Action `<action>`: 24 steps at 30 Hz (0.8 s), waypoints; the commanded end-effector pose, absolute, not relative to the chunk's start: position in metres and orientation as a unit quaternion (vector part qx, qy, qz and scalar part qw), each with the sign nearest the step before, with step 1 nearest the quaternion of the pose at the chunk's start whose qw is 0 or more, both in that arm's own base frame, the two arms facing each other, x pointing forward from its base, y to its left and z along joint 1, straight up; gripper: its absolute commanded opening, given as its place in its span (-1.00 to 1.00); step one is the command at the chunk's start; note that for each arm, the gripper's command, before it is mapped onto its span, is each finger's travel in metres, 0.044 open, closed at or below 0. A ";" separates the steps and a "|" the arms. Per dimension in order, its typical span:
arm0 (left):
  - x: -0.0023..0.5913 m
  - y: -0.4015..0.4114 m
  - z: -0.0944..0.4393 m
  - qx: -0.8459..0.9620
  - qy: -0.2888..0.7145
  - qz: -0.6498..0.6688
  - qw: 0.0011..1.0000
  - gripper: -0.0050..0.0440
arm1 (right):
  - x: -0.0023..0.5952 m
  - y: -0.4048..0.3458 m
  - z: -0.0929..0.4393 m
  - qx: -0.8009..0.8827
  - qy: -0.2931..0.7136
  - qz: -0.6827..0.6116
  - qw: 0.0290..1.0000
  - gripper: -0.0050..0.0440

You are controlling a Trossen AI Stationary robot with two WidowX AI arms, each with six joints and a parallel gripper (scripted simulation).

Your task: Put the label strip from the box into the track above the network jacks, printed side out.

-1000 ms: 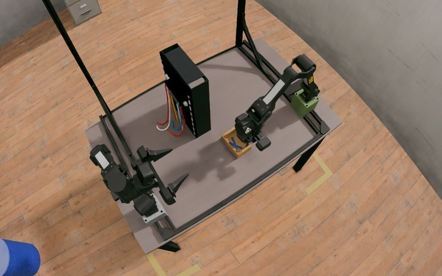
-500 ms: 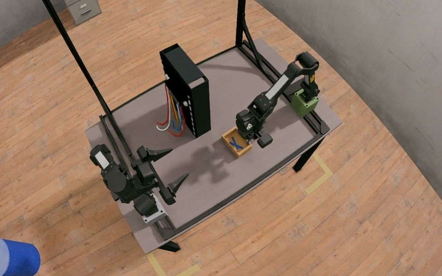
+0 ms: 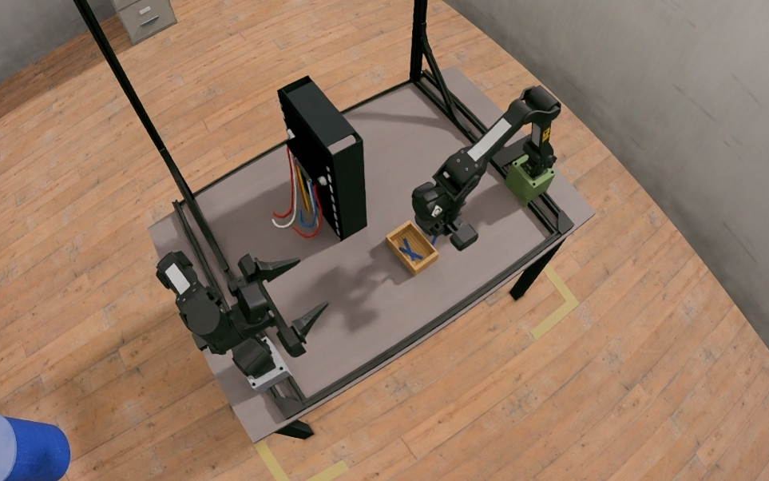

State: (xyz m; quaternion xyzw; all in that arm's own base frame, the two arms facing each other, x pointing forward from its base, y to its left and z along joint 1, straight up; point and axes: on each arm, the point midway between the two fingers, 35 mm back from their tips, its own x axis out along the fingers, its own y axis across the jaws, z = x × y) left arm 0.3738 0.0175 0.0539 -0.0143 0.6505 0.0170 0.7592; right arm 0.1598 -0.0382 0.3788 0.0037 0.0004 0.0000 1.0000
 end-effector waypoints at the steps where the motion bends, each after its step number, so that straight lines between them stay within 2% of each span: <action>1: 0.382 0.027 0.063 -0.016 0.640 0.017 0.768 -1.00 | 0.159 -0.037 0.382 -0.002 -0.001 0.000 1.000 1.00; 24: 0.384 0.161 0.065 -0.012 0.639 0.020 0.769 -1.00 | 0.159 -0.037 0.382 -0.002 -0.001 0.000 1.000 1.00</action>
